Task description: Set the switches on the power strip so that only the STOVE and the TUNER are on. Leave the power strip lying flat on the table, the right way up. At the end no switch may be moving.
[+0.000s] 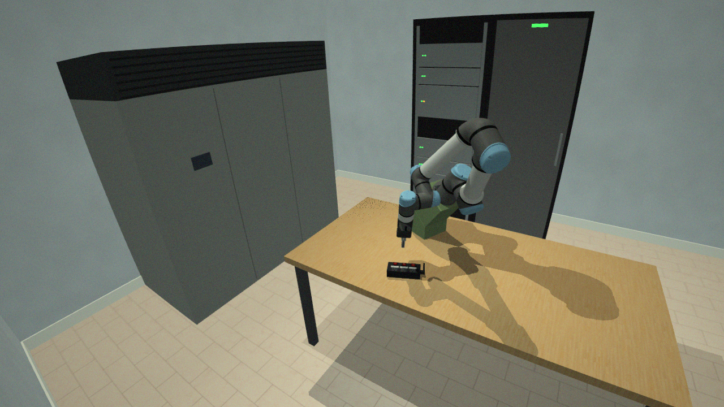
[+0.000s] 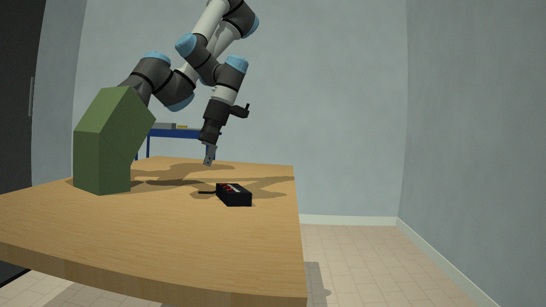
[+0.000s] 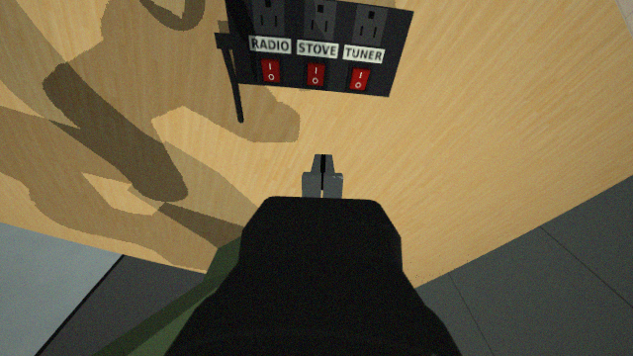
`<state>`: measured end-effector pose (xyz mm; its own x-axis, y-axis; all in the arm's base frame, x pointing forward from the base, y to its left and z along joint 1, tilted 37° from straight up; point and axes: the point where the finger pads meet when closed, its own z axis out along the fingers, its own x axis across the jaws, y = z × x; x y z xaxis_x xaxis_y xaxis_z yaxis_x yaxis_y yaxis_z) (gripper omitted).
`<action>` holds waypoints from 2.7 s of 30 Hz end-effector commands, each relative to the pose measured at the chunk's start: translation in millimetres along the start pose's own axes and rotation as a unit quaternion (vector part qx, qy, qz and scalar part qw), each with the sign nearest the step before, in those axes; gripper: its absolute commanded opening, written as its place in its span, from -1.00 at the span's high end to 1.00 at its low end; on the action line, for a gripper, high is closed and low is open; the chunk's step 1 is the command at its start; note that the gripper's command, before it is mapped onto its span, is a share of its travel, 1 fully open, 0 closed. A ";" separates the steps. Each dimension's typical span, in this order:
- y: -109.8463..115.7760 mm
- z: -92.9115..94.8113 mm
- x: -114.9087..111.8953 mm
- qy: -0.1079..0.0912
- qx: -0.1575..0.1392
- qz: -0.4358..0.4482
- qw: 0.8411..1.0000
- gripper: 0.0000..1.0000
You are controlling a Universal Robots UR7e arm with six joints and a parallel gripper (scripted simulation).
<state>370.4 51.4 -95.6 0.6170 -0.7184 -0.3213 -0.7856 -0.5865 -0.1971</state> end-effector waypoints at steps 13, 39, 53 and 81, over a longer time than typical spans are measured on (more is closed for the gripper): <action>-0.1 -0.3 0.4 0.000 0.000 0.000 1.000 1.00; -0.1 -0.3 0.4 0.000 0.000 0.000 1.000 1.00; -0.1 -0.3 0.4 0.000 0.000 0.000 1.000 -1.00; -55.4 8.4 8.1 0.012 0.179 -0.113 0.977 -1.00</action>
<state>402.2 71.5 -95.0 0.7267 -0.6323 -0.2684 -0.6760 -0.5889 -0.4430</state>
